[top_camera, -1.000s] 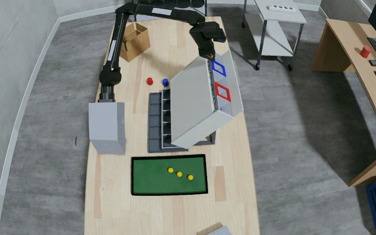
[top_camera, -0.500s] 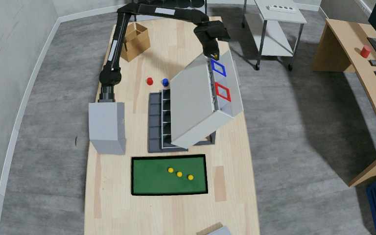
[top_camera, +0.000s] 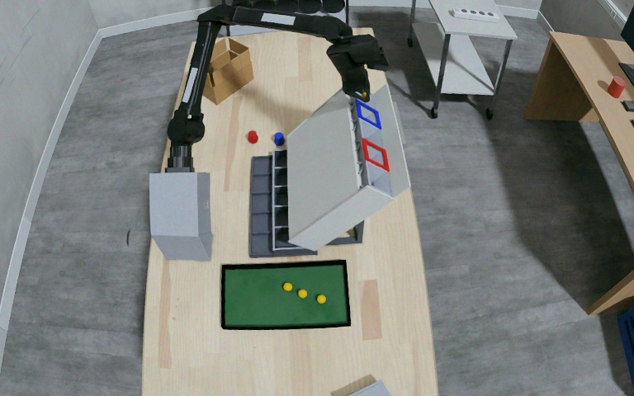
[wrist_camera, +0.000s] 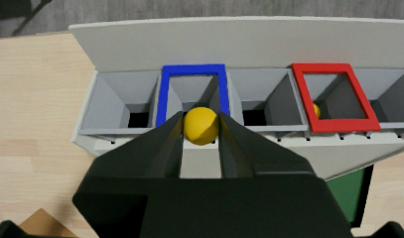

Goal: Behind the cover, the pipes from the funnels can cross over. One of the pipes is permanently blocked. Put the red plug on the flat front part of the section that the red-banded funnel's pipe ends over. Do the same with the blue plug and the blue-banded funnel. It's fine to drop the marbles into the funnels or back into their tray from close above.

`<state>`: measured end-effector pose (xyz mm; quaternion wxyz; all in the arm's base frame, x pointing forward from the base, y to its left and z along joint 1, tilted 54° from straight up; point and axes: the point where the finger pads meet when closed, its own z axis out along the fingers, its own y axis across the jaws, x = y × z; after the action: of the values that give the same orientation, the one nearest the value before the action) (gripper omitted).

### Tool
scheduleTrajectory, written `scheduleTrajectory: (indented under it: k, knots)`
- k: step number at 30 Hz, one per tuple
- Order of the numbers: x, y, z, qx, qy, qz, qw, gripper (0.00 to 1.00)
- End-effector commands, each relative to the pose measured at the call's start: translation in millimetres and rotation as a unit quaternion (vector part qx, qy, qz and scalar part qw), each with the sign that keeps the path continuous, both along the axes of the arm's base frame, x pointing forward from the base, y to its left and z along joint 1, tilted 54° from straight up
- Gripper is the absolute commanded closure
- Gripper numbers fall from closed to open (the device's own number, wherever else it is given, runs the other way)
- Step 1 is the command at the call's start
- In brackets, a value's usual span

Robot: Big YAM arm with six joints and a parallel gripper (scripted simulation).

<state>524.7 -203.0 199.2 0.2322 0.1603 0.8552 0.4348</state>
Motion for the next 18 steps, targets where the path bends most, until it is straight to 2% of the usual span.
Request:
scheduleTrajectory:
  k: [1, 18]
  knots:
    - [12.3, -5.2, 16.7, -0.016, -0.022, -0.001, 1.0, 1.0]
    - [11.8, -5.6, 16.7, -0.018, -0.024, -0.004, 1.0, 1.0]
